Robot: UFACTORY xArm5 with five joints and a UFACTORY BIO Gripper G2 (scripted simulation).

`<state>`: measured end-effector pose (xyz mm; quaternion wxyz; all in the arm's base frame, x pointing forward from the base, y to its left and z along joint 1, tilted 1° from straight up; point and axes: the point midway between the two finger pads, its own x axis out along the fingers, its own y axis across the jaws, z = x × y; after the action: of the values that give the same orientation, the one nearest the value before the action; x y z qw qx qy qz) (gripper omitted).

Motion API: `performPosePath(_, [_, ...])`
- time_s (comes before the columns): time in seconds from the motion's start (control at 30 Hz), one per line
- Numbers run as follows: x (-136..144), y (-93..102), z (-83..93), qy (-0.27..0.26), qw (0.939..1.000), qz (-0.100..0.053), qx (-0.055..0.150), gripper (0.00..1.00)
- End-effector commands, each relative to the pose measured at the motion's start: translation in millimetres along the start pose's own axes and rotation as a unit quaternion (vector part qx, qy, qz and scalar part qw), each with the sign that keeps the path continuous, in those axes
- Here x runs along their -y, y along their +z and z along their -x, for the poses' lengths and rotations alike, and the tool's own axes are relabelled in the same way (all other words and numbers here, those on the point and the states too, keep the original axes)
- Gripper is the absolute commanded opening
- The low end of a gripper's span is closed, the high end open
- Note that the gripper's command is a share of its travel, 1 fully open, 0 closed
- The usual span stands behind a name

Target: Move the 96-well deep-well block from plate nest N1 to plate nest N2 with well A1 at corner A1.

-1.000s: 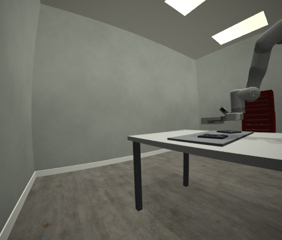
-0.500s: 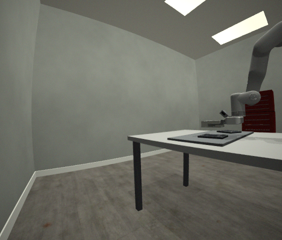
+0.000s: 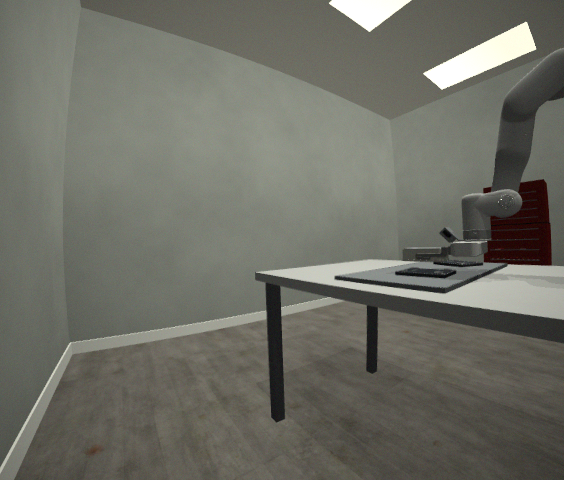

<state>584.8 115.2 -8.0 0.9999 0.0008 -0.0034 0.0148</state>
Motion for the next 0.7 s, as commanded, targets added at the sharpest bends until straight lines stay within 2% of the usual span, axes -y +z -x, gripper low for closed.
performPosePath(0.0, [0, -6.4, -1.5, 0.0, 1.0, -0.006, 0.001, 0.0])
performPosePath(0.33, [-1, -21.1, -1.5, 0.0, 1.0, -0.006, 0.001, 0.0])
performPosePath(0.67, [-1, -21.1, -1.6, 0.0, 1.0, -0.006, 0.001, 0.0])
